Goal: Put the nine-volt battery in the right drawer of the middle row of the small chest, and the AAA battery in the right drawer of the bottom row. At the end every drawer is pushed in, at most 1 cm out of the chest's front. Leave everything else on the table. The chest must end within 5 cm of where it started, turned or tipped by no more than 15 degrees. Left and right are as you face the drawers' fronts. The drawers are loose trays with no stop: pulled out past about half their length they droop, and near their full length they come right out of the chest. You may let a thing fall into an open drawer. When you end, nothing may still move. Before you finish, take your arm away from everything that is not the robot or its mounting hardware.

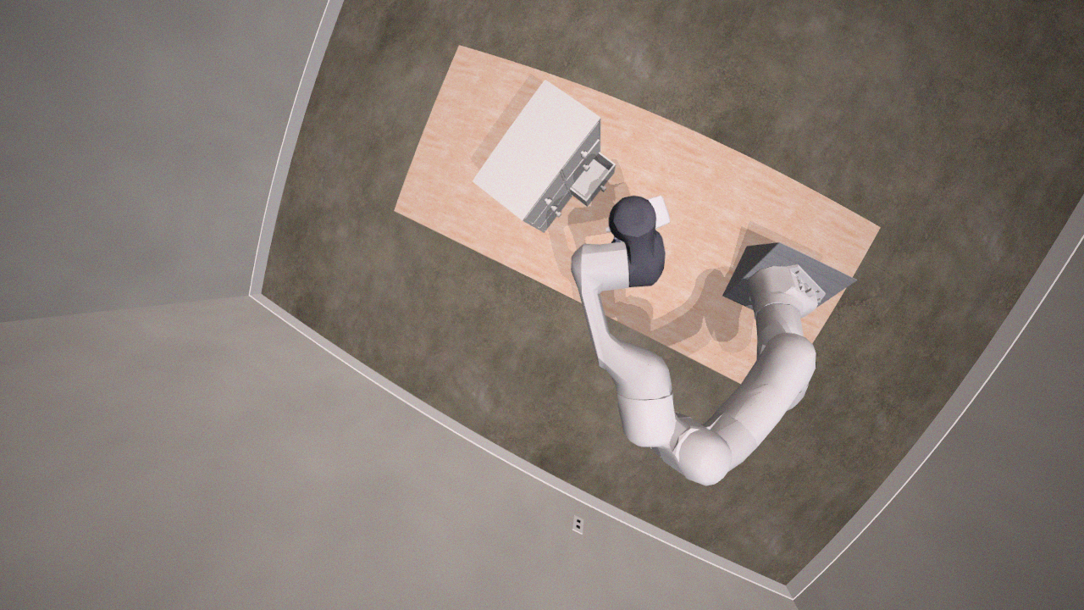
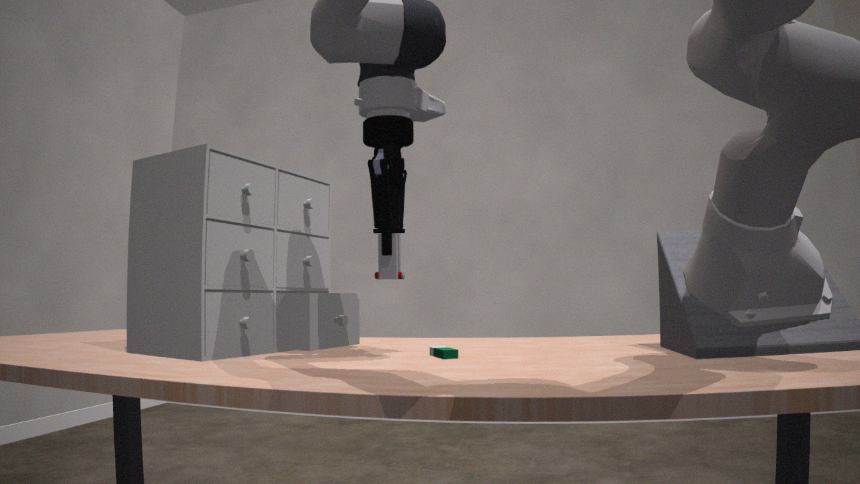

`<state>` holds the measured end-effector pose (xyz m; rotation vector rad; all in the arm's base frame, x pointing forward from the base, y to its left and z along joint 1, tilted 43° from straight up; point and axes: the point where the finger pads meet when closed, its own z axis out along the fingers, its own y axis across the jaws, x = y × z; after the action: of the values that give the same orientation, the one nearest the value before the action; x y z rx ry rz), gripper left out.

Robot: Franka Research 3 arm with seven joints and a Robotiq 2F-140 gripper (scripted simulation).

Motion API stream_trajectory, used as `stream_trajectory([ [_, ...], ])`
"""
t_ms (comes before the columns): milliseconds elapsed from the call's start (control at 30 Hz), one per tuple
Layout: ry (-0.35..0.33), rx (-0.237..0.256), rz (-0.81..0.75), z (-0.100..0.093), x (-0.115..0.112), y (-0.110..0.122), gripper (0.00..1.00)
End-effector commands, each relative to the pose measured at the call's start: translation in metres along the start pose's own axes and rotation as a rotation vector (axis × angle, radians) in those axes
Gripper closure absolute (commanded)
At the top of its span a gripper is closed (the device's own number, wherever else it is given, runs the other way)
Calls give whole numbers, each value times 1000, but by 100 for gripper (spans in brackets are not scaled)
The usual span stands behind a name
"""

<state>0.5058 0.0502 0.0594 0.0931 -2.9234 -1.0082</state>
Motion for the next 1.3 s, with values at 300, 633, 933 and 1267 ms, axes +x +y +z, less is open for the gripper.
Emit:
stream_trajectory([
  [300,23,-84,225,21,4,-46,97],
  [633,23,-84,225,11,4,-47,97],
  [933,23,-84,225,-5,4,-48,97],
  [1267,13,-83,226,-5,4,-48,97],
])
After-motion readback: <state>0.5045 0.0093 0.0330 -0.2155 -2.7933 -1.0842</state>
